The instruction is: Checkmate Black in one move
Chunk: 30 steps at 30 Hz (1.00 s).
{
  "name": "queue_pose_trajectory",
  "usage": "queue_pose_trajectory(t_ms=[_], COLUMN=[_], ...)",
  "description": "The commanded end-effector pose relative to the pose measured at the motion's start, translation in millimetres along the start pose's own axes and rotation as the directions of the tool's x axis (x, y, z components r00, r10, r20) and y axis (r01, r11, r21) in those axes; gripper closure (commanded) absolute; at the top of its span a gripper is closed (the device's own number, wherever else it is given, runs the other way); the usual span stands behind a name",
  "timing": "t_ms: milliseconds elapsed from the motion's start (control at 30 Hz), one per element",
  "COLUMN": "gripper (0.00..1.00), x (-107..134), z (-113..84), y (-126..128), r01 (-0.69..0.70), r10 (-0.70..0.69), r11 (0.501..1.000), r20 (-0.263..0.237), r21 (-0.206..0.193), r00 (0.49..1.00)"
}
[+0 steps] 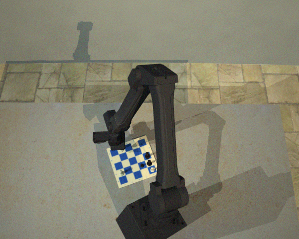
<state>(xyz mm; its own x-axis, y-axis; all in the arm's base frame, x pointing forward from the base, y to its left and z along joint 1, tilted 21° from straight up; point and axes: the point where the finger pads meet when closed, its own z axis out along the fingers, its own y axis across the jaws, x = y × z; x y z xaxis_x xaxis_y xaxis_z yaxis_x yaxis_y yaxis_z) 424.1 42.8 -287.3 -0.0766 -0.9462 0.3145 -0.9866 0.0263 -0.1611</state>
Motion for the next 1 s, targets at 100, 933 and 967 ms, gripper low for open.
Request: queue_pose_trajectory(t_ms=[100, 933, 967], gripper=[0.6, 0.6, 0.6], x=[7.0, 6.1, 6.1], z=[1.6, -4.0, -4.0], y=[-3.7, -10.9, -10.9], r01=[-0.005, -0.003, -0.003], r10=[0.004, 0.003, 0.003], r11=[1.0, 1.0, 1.0], r20=[0.006, 0.01, 0.01], r21=[0.007, 0.023, 0.023], r00=[1.0, 1.0, 1.0])
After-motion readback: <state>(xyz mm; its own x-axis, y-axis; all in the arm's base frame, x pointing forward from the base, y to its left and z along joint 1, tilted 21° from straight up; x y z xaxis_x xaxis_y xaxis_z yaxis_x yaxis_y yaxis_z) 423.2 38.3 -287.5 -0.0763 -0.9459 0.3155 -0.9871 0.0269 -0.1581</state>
